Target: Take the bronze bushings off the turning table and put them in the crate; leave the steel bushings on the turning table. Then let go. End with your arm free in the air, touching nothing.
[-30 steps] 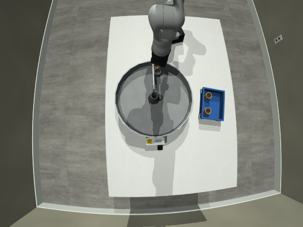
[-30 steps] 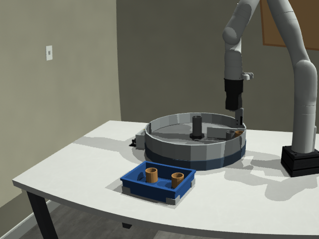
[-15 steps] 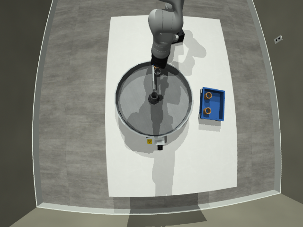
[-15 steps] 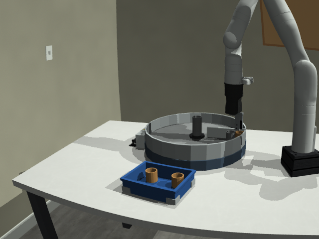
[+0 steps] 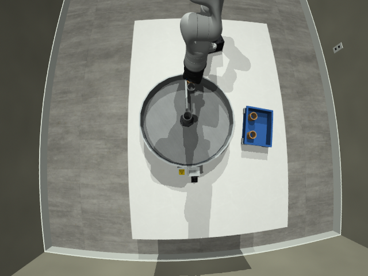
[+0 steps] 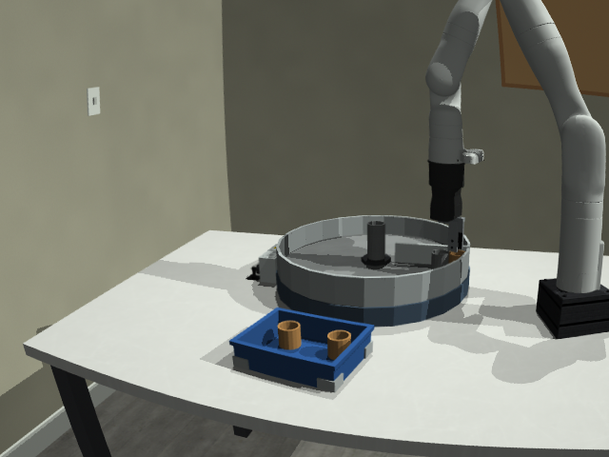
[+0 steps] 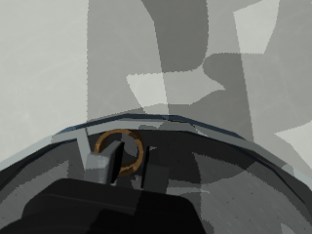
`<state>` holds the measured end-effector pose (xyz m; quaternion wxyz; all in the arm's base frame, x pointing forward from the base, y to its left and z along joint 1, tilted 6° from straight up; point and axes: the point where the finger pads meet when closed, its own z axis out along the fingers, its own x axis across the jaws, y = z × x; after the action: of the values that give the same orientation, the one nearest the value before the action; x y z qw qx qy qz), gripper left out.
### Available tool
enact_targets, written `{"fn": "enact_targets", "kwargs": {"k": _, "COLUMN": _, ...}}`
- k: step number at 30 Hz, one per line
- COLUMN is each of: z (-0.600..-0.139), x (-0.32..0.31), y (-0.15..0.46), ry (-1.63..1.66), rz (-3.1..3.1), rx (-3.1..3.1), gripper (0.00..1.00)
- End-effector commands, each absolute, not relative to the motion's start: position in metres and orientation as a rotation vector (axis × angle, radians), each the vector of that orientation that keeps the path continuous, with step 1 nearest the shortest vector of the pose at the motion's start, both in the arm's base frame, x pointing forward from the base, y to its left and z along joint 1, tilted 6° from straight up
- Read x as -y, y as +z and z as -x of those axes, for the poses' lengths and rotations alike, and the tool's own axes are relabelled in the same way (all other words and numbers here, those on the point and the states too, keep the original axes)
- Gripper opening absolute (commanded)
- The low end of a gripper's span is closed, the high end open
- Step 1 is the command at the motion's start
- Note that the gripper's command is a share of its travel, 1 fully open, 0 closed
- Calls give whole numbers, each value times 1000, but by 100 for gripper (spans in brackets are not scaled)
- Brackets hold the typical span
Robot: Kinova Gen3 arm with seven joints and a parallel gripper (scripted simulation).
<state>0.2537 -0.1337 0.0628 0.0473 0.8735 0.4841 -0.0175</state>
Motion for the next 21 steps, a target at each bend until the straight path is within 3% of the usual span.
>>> {"fn": "enact_targets", "kwargs": {"k": 1, "z": -254, "x": 134, "y": 63, "ry": -53, "rz": -2664, "rx": -1477, "gripper": 45}}
{"fn": "enact_targets", "kwargs": {"k": 21, "z": -254, "x": 134, "y": 59, "ry": -53, "rz": -2664, "rx": -1477, "gripper": 45}}
